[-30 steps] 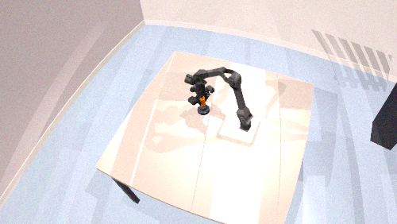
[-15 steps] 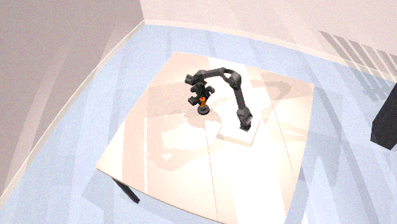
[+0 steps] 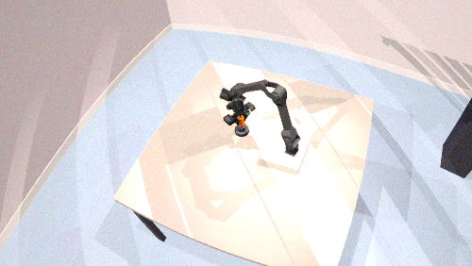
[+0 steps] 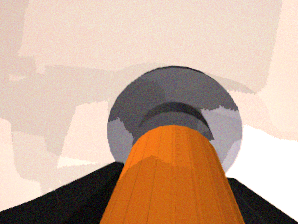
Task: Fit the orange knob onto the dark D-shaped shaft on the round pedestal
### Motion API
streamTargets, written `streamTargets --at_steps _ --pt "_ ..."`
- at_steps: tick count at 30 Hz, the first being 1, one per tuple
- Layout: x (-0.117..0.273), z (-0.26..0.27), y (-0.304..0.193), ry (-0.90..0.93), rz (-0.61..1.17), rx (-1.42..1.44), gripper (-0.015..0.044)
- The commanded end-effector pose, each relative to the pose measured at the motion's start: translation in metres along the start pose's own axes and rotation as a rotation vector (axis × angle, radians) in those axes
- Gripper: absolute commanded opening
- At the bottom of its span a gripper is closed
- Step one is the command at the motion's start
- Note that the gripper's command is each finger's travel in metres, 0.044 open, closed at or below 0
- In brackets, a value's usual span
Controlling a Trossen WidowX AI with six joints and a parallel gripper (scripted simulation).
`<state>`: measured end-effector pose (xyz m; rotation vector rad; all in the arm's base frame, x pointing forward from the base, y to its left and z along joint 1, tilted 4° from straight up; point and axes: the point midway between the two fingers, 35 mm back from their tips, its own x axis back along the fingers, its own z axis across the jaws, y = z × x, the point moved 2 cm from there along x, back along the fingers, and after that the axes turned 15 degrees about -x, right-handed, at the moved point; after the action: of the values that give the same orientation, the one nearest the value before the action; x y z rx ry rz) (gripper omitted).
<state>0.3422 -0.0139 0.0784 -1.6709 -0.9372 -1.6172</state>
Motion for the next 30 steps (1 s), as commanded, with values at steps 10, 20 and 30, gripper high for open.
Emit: streamTargets --at_steps 10,20,30 --pt "0.0042 0.0004 0.0007 -0.001 -0.003 -0.215 0.0" --pt "0.0001 -0.0006 -0.001 -0.001 -0.002 -0.215 0.0" --pt "-0.0005 -0.0003 0.0002 -0.001 -0.002 -0.215 0.0"
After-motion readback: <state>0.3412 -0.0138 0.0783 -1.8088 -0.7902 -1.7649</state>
